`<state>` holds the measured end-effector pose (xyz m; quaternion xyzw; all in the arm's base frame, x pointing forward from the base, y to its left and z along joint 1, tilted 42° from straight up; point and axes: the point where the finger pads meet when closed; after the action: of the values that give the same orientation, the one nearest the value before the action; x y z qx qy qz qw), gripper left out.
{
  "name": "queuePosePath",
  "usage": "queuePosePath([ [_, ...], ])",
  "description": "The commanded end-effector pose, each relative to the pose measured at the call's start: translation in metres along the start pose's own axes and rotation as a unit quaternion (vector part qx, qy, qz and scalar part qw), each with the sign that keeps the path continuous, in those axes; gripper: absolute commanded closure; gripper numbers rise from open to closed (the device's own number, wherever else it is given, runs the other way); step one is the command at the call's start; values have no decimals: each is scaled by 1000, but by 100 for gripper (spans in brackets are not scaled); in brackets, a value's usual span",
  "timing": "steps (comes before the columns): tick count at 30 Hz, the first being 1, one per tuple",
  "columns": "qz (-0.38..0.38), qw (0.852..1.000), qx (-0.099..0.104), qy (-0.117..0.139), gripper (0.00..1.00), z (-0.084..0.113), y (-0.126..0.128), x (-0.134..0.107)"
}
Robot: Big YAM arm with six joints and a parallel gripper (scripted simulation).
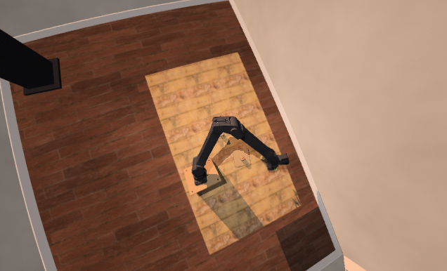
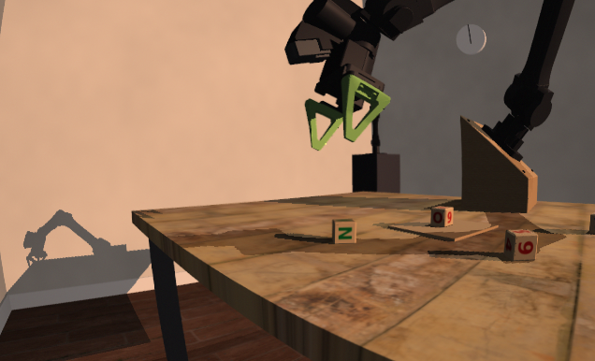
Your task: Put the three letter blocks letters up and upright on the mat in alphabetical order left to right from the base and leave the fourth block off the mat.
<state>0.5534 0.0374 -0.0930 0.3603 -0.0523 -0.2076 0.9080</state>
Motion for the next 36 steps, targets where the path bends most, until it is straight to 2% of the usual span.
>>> queuePosePath([
  [1, -42, 998, -20, 39, 0, -1, 14, 17],
  [2, -66, 996, -32, 58, 0, 0, 15, 17],
  [3, -66, 996, -30, 58, 0, 0, 15, 17],
  [4, -88, 992, -43, 76, 0, 2, 16, 16],
  [5, -89, 992, -41, 76, 0, 3, 16, 16],
  [6, -109, 988, -54, 93, 0, 4, 18, 15],
  [8, -109, 988, -54, 93, 0, 4, 18, 15],
  [11, -156, 976, -79, 132, 0, 12, 23, 12],
  [14, -179, 968, -92, 151, 0, 17, 26, 9],
  [32, -177, 968, -92, 152, 0, 18, 26, 11],
  [36, -142, 975, -84, 150, 0, 14, 27, 13],
])
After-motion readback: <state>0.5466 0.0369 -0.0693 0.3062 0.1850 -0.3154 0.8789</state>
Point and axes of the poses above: the point where the finger pads meet when closed, its own z axis back along the fingers, its own y axis across the jaws, x = y × z, and after that the axes turned 9 degrees about -z, right-handed
